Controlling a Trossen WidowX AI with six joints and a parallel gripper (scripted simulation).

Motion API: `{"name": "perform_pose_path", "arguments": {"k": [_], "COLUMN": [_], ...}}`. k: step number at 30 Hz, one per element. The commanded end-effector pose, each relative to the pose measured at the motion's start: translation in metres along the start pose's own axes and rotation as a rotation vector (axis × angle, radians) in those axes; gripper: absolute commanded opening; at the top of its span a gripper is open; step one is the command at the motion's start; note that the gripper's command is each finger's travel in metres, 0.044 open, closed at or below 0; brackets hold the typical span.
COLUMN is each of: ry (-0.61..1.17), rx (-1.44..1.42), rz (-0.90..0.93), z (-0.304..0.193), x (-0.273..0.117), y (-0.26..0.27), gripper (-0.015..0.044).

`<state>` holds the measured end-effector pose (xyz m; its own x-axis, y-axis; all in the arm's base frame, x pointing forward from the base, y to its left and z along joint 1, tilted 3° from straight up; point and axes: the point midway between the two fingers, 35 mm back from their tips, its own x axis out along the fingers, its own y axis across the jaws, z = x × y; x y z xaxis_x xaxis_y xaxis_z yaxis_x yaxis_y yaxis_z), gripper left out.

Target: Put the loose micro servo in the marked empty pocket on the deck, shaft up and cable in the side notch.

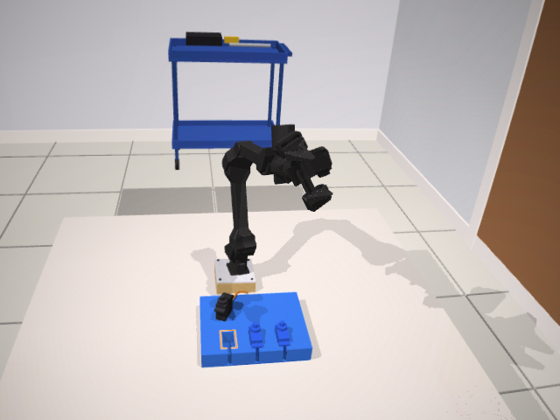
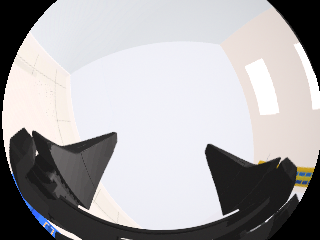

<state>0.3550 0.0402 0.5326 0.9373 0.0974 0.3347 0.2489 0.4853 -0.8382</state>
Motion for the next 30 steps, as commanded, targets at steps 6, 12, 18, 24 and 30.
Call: {"name": "perform_pose_path", "arguments": {"k": [6, 12, 18, 24, 30], "ry": [0.127, 0.199, 0.256, 0.29, 0.302], "rx": [-0.22, -0.361, -0.498, -0.622, -0.731], "rz": [0.169, 0.299, 0.444, 0.61, 0.787], "z": [-0.048, -0.082, -0.115, -0.147, -0.176], "x": [0.0, -0.007, -0.019, -0.037, -0.06], "y": [0.04, 0.066, 0.09, 0.116, 0.14], "gripper": [0.044, 0.044, 0.044, 0.044, 0.044]}}
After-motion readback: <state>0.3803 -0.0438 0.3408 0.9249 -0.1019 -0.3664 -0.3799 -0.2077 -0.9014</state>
